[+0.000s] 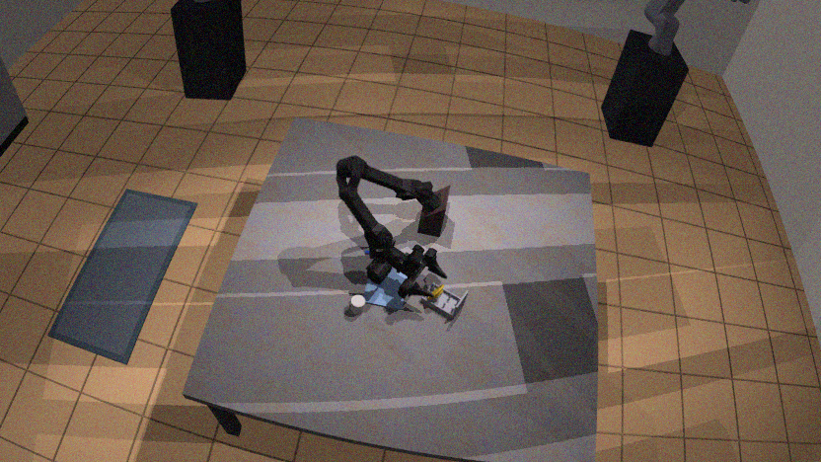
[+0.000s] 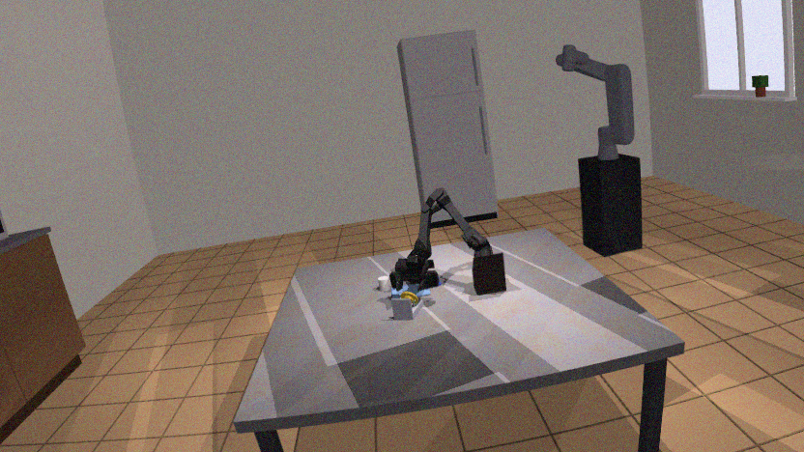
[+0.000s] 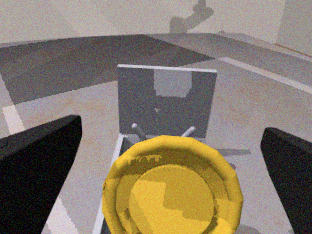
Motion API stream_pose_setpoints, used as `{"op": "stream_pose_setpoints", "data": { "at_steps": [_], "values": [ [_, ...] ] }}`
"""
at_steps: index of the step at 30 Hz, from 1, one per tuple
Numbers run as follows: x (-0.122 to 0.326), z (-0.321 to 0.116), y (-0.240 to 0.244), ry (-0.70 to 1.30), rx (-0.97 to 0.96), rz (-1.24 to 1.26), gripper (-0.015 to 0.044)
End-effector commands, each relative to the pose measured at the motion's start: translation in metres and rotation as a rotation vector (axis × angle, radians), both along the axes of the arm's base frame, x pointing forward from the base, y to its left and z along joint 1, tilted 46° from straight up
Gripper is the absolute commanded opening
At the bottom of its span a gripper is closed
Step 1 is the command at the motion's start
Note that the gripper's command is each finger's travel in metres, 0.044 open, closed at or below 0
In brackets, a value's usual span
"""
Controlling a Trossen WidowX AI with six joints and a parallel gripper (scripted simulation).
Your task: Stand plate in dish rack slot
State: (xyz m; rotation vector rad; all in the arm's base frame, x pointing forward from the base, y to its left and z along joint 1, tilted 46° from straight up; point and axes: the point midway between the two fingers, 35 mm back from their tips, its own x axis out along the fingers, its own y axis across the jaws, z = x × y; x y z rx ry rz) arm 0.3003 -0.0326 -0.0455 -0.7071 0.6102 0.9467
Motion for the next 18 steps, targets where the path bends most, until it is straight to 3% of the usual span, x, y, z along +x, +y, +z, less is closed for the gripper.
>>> {"op": "stream_pose_setpoints", "data": {
  "at_steps": [1,6,18],
  "values": [
    [0.007,0.032,0.032,-0.013,0.001,0.013,0.0400],
    [0.014,0.064,0.063,-0.021,0.016,0.011,0.0400],
    [0.004,0.056,0.074,0.248,-0.024,-0.157,0.0400]
  ]
}}
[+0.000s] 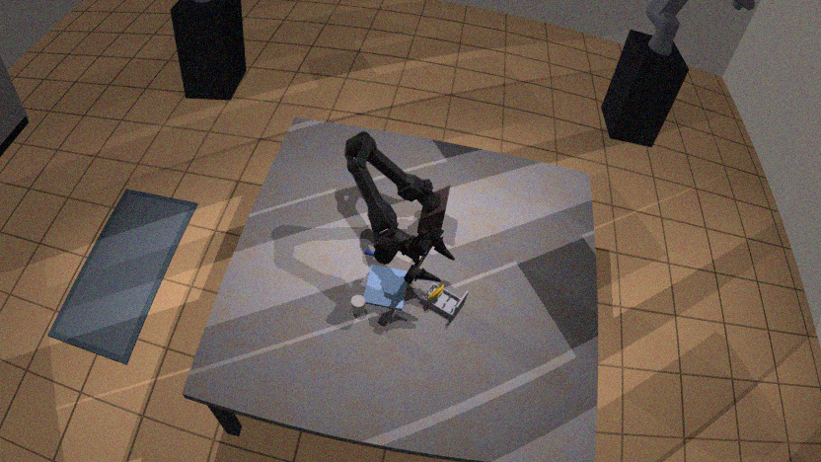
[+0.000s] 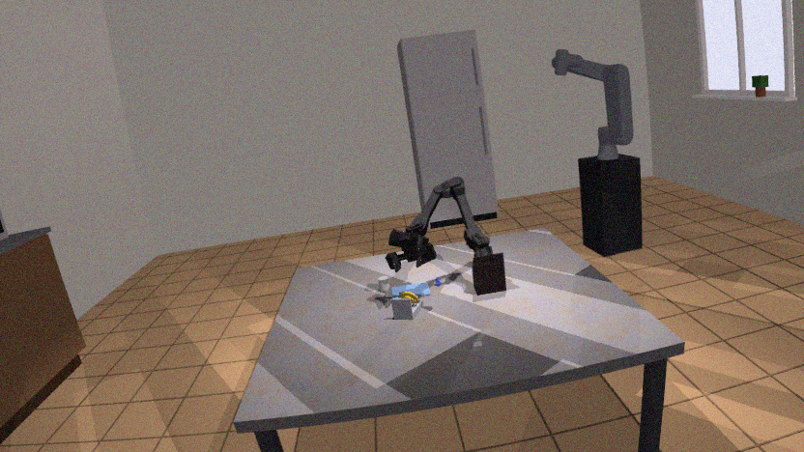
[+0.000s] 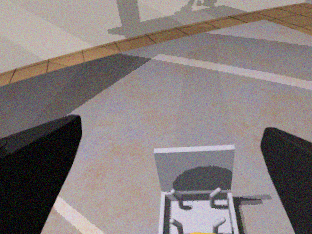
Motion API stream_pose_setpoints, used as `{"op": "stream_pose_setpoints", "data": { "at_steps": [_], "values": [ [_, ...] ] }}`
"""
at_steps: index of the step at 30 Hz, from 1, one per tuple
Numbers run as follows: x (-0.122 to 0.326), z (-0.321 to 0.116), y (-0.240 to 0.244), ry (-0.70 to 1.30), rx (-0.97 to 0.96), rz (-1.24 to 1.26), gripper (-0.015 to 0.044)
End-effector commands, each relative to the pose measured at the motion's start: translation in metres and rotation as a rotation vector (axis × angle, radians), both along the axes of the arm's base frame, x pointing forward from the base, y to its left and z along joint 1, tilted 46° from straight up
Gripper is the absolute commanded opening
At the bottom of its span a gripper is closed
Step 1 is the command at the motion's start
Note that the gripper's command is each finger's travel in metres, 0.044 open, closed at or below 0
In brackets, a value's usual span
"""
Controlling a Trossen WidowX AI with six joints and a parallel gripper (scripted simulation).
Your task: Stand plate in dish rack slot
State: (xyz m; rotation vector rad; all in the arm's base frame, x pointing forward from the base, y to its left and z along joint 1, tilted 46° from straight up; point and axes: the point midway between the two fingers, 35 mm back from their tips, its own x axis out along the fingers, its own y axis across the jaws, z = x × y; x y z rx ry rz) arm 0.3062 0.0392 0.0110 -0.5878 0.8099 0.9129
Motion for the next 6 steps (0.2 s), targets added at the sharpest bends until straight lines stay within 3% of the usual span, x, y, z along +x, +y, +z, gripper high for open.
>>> {"op": "stream_pose_setpoints", "data": {
  "at_steps": [1,6],
  "values": [
    [-0.0030,-0.0013,0.0036,0.087,-0.027,-0.060,0.0400],
    [-0.0111,-0.0036,0.0072,0.203,-0.083,-0.142,0.0400]
  ]
}}
